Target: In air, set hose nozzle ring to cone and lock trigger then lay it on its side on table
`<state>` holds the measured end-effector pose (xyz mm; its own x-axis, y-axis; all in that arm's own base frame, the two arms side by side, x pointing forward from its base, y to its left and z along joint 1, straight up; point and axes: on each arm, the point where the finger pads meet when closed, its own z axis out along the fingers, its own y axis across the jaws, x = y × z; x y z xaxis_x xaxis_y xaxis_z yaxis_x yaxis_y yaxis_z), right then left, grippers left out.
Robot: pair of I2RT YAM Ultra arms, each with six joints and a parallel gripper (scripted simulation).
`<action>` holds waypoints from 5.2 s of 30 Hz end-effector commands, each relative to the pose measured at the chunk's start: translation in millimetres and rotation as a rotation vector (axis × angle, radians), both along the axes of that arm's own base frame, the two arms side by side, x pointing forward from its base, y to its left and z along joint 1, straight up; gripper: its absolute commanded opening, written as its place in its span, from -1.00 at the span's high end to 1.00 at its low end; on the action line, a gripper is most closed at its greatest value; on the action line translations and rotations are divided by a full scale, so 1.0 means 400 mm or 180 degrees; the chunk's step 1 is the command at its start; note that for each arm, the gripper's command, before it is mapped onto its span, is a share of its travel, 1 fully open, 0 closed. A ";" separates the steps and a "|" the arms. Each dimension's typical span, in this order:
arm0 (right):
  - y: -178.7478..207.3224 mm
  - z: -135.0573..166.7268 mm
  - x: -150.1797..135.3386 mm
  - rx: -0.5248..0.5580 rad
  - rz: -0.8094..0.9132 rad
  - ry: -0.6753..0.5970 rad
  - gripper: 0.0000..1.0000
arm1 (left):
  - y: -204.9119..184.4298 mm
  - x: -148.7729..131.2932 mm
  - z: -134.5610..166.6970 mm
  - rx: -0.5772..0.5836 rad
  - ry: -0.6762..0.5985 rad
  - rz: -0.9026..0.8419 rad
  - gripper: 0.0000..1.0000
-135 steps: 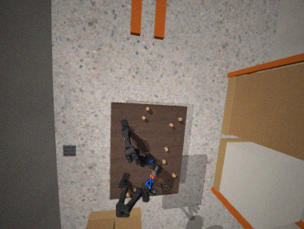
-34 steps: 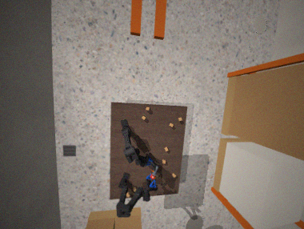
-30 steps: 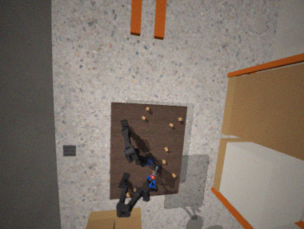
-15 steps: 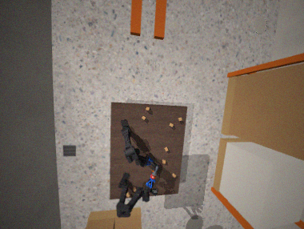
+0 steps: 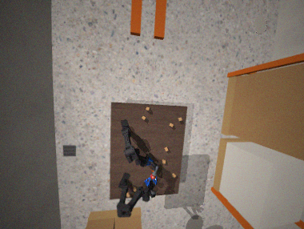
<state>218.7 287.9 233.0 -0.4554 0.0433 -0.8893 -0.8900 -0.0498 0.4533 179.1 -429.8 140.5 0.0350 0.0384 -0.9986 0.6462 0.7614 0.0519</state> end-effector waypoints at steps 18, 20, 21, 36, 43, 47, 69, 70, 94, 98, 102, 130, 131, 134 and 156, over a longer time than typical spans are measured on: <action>0.005 0.030 0.008 -0.0002 -0.0077 -0.1280 -0.85 | -0.010 0.007 0.112 -0.0493 -0.0049 0.0016 0.28; 0.005 0.030 0.008 -0.0001 -0.0077 -0.1282 -0.85 | -0.010 0.007 0.112 -0.0493 -0.0049 0.0016 0.28; 0.005 0.031 0.007 0.0000 -0.0077 -0.1284 -0.85 | -0.010 0.007 0.112 -0.0493 -0.0049 0.0016 0.28; 0.051 0.007 0.011 0.0031 -0.0092 -0.1224 -0.85 | -0.010 0.007 0.112 -0.0493 -0.0049 0.0016 0.28; 0.030 0.031 0.016 0.0054 -0.0137 -0.1312 -0.85 | -0.010 0.007 0.112 -0.0493 -0.0049 0.0016 0.28; 0.040 0.029 0.004 0.0059 -0.0080 -0.1311 1.00 | -0.009 0.008 0.112 -0.0493 -0.0047 0.0030 0.28; 0.034 -0.021 -0.002 -0.0099 0.0021 0.1011 1.00 | -0.012 0.005 0.112 -0.0486 -0.0055 0.0001 0.28; 0.036 -0.023 0.003 -0.0108 0.0024 0.1175 1.00 | -0.012 0.006 0.112 -0.0484 -0.0057 0.0004 0.28; 0.030 -0.024 0.002 -0.0208 0.0214 0.4330 1.00 | -0.010 0.007 0.112 -0.0457 -0.0079 0.0026 0.28; 0.031 0.002 -0.002 -0.0204 0.0278 0.4898 1.00 | -0.009 0.007 0.112 -0.0457 -0.0079 0.0027 0.28; 0.035 -0.025 -0.008 -0.0228 0.0228 0.4575 -0.85 | -0.010 0.007 0.111 -0.0455 -0.0079 0.0026 0.28; -0.002 0.042 0.007 -0.0105 0.0250 0.4147 -0.85 | -0.011 0.006 0.112 -0.0494 -0.0048 0.0010 0.28; -0.001 0.036 0.009 -0.0112 0.0242 0.4132 -0.85 | -0.011 0.006 0.112 -0.0494 -0.0048 0.0010 0.28; -0.002 0.040 0.007 -0.0106 0.0247 0.4116 -0.85 | -0.011 0.006 0.112 -0.0494 -0.0048 0.0010 0.28; 0.037 0.028 0.005 -0.0090 0.0254 0.4198 -0.85 | -0.011 0.006 0.112 -0.0494 -0.0048 0.0010 0.28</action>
<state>216.4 300.2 216.5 -0.9495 -0.0286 0.3123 0.3127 -0.0099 0.9498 179.1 -429.8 140.0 0.0341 0.0407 -0.9986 0.6464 0.7612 0.0531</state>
